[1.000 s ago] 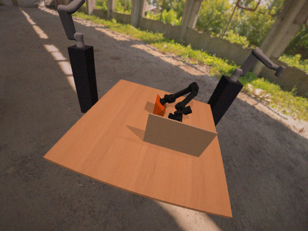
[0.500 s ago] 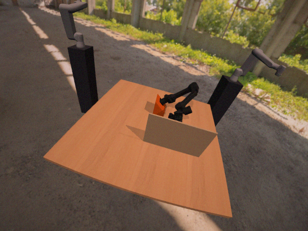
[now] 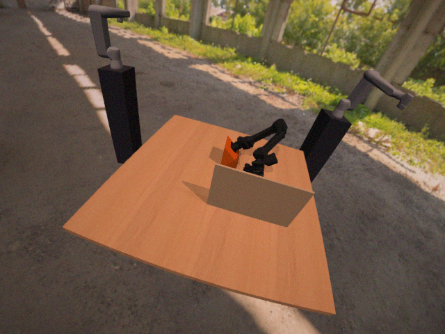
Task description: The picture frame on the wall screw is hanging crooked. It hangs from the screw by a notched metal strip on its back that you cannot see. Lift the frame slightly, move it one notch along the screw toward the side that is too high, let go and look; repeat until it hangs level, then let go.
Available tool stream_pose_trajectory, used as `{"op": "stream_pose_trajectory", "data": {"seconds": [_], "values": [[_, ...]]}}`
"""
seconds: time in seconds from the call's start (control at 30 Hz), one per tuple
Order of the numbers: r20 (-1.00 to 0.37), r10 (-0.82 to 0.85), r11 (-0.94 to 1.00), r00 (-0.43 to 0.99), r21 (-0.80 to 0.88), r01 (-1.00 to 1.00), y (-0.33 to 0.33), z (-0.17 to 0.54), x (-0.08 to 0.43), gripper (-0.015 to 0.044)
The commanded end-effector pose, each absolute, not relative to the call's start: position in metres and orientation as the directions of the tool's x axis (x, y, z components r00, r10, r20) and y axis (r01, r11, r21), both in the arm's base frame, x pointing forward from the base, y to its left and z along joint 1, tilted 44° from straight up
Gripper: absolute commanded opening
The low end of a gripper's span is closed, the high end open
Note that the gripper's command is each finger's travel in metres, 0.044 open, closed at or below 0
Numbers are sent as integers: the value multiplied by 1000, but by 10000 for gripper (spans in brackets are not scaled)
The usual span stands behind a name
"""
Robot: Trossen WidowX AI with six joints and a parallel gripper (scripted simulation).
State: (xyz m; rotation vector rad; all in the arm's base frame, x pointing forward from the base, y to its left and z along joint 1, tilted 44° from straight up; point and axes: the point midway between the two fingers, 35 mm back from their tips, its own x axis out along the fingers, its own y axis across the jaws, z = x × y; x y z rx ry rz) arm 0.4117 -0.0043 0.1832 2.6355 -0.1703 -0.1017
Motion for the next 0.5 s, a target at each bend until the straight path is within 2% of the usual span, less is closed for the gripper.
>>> {"op": "stream_pose_trajectory", "data": {"seconds": [0.0, 0.47], "values": [[-28, -149, -868, 988, 482, -117, -7, 188, 413, 0], [-28, -149, -868, 988, 482, -117, -4, 185, 413, 0]]}}
